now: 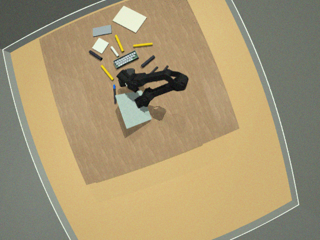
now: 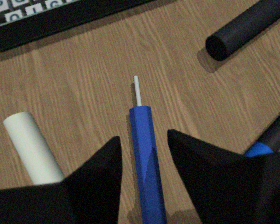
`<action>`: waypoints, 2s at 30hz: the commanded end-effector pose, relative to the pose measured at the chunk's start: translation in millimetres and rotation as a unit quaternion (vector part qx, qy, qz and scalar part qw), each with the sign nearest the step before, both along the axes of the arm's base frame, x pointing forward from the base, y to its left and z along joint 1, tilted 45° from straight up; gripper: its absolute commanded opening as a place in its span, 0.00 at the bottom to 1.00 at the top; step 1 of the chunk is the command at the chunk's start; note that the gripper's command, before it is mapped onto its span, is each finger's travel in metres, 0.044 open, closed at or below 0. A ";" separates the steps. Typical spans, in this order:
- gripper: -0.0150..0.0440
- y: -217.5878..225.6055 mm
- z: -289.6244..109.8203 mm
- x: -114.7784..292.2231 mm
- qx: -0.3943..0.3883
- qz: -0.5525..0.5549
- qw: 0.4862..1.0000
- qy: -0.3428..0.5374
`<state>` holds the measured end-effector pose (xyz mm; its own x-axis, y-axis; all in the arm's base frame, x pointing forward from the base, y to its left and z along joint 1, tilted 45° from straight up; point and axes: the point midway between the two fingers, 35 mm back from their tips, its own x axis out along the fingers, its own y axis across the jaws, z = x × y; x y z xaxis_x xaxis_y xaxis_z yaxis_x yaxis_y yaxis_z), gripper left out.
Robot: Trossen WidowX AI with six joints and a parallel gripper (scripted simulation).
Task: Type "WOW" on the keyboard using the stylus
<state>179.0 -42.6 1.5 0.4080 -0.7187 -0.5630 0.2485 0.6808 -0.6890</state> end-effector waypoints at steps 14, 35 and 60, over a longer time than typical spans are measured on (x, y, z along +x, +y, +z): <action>0.51 -9.2 -8.0 -2.3 -0.004 0.000 1.000 0.002; 0.51 -17.6 -16.4 -3.4 -0.005 0.000 1.000 0.002; 0.25 -20.7 -18.0 -3.2 -0.005 -0.001 1.000 -0.002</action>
